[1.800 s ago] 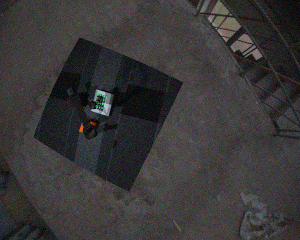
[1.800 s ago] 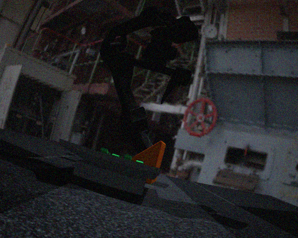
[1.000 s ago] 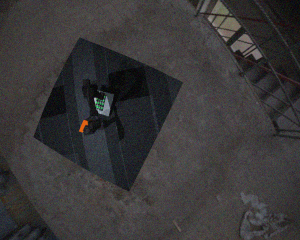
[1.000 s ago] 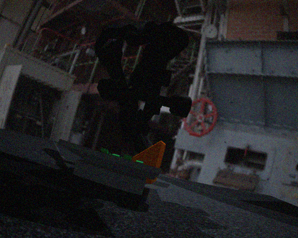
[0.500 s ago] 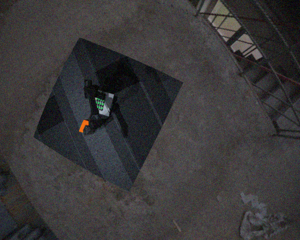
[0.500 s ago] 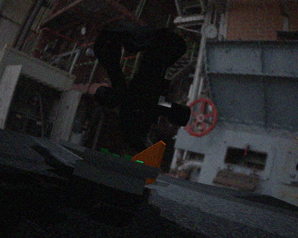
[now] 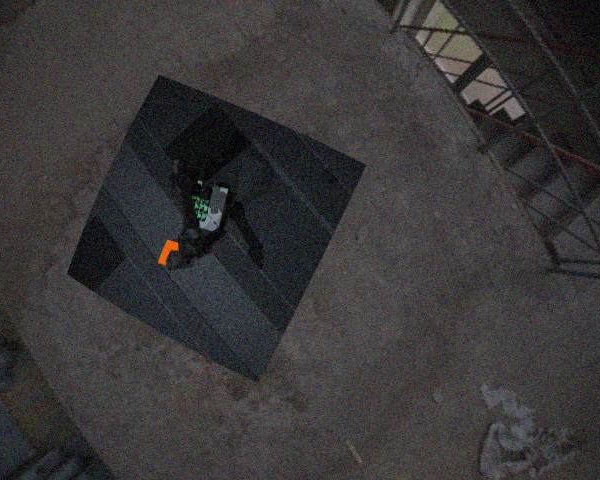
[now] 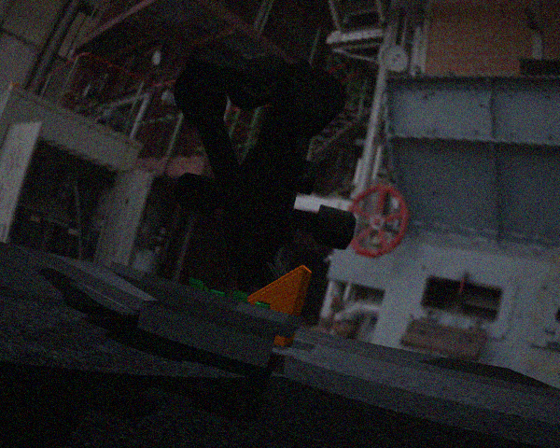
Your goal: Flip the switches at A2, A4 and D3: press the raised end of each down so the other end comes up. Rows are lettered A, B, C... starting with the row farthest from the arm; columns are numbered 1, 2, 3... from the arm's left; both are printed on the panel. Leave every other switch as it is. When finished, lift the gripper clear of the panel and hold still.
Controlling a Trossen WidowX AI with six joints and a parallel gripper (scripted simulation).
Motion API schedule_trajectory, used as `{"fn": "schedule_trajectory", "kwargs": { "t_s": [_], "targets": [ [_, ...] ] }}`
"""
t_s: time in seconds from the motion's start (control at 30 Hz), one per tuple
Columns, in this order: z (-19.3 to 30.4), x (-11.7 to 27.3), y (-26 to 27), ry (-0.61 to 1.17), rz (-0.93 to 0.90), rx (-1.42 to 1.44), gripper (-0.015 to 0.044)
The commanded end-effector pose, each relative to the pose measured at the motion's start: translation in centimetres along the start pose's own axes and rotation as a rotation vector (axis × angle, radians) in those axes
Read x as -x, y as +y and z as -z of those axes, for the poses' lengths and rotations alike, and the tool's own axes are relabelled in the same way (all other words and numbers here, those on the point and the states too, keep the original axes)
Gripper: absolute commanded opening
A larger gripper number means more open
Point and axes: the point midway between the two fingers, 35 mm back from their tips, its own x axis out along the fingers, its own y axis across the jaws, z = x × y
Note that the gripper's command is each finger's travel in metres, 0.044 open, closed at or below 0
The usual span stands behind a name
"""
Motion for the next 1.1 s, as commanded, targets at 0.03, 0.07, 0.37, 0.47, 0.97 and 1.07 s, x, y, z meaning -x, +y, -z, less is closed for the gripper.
{"fn": "schedule_trajectory", "kwargs": {
  "t_s": [0.03,0.07,0.37,0.47,0.97,1.07],
  "targets": [
    [0.04,-0.13,-0.03,0.0,0.004,0.003,0.0],
    [0.04,-0.13,-0.03,0.0,0.004,0.003,0.0],
    [0.04,-0.13,-0.03,0.0,0.004,0.003,0.0],
    [0.04,-0.16,-0.03,0.0,0.004,0.003,0.0],
    [0.03,-0.36,-0.03,0.0,0.004,0.003,0.0],
    [0.03,-0.4,-0.03,0.0,0.004,0.003,0.0]
  ]
}}
